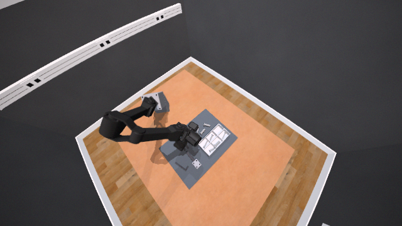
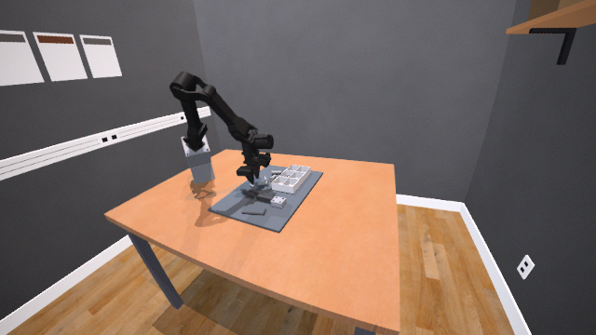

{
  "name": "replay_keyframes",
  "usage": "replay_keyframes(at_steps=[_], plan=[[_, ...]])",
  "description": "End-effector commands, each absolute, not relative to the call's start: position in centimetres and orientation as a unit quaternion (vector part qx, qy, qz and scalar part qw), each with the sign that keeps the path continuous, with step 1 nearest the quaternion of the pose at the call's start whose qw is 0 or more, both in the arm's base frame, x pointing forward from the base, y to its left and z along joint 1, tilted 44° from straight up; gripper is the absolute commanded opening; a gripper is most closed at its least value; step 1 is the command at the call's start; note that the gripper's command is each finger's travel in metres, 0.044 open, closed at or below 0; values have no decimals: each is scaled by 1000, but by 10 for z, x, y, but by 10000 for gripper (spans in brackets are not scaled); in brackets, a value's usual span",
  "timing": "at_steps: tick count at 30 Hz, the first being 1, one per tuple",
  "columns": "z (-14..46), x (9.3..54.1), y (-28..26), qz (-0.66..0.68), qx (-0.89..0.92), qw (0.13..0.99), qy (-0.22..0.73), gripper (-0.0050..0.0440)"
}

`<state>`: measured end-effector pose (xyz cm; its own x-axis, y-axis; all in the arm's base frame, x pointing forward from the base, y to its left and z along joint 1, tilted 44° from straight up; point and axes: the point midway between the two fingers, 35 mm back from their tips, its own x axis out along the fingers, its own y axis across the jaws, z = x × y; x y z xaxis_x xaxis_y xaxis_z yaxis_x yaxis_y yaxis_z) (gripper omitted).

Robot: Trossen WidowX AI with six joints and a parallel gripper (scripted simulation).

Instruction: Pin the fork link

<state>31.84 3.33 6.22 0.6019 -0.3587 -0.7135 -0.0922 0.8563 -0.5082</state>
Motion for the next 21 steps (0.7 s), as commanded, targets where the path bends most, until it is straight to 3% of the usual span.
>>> replay_keyframes(at_steps=[1,8,21], plan=[[67,318,32,-117,-181,877,428,250],[67,318,31,-175,-60,894,409,250],[85,317,-3,-172,-61,895,408,250]])
